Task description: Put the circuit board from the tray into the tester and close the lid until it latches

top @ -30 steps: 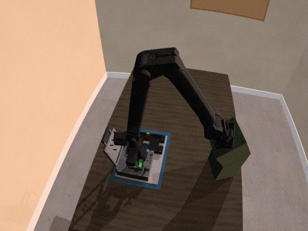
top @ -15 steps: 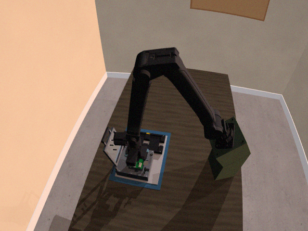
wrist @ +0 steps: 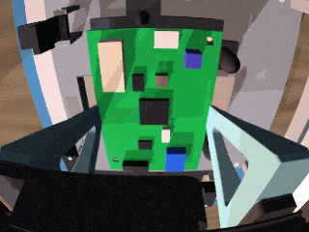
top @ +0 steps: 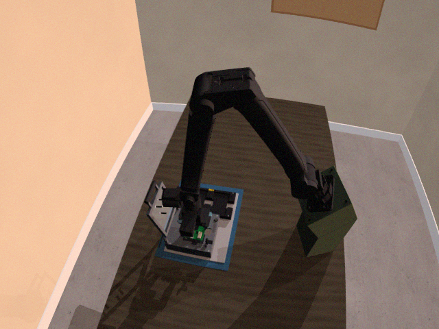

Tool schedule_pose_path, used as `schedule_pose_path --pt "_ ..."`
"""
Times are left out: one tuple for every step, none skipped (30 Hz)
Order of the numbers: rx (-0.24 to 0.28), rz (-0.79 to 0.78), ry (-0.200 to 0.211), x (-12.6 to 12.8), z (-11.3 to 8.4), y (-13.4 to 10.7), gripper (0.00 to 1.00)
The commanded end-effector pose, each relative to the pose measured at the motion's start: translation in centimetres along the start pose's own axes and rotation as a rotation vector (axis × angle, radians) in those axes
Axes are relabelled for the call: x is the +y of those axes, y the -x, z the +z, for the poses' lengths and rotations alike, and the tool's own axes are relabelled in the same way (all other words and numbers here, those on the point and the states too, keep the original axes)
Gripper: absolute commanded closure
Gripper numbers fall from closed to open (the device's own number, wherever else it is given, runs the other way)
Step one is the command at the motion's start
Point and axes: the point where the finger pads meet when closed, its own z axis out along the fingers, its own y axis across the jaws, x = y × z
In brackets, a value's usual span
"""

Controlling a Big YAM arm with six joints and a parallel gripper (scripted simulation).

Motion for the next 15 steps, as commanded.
schedule_pose_path --pt "-0.002 0.003 0.006 0.48 0.50 0.18 0.28" --pt "-0.002 0.003 0.005 0.46 0.51 0.19 0.28" --pt "-0.002 0.002 0.005 0.44 0.53 0.19 0.28" --pt "-0.002 0.002 0.004 0.42 0.54 0.20 0.28" --pt "-0.002 0.002 0.004 0.40 0.56 0.21 0.28" --pt "-0.002 0.002 0.004 0.40 0.56 0.21 0.28" --pt "-0.002 0.002 0.004 0.40 0.56 0.21 0.28" --pt "-0.002 0.002 0.004 0.38 0.57 0.22 0.28" --pt "-0.002 0.002 0.003 0.36 0.59 0.23 0.28" --pt "-0.002 0.002 0.003 0.33 0.61 0.24 0.28" --pt "-0.002 0.002 0.002 0.31 0.63 0.25 0.28" --pt "-0.003 0.002 0.002 0.28 0.65 0.26 0.28" --pt "-0.003 0.002 0.001 0.25 0.66 0.28 0.28" --pt "-0.003 0.002 0.001 0.23 0.68 0.29 0.28" --pt "-0.003 0.002 0.000 0.20 0.70 0.31 0.28"
